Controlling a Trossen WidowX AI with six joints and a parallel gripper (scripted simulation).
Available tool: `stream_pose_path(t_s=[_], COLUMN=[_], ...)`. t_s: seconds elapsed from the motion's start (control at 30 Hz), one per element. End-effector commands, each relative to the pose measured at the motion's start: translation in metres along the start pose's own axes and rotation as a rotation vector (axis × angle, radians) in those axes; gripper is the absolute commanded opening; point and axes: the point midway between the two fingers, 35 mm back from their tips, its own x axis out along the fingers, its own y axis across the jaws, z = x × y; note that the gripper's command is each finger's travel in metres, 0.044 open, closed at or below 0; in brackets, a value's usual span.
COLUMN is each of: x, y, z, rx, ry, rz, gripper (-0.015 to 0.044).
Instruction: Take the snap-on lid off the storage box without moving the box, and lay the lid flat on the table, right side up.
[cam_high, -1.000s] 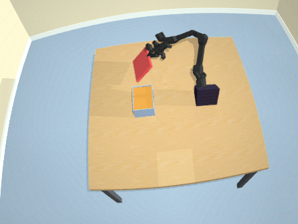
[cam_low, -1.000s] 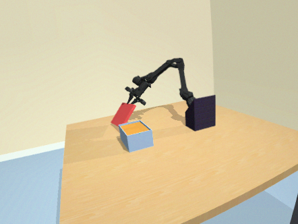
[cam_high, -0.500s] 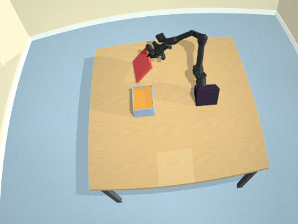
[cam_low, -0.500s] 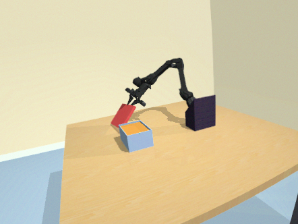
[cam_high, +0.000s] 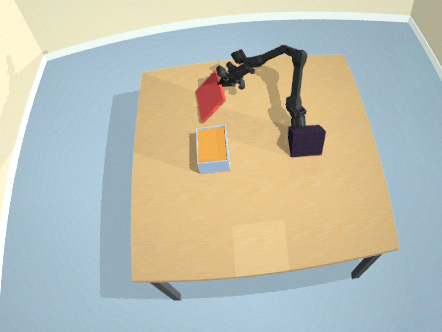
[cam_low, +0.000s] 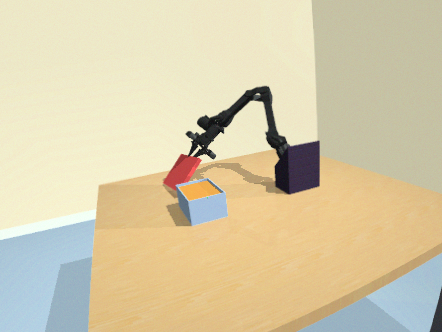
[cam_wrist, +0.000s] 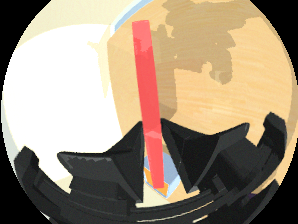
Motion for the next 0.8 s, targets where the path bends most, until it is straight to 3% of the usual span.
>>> stream_pose_path(t_s=[0.0, 0.77], x=[0.005, 0.017], y=[-0.009, -0.023], z=[-0.003, -0.003], rx=[0.006, 0.005], ry=[0.007, 0.007], rz=[-0.017, -0.017], gripper=[0.0, 0.0])
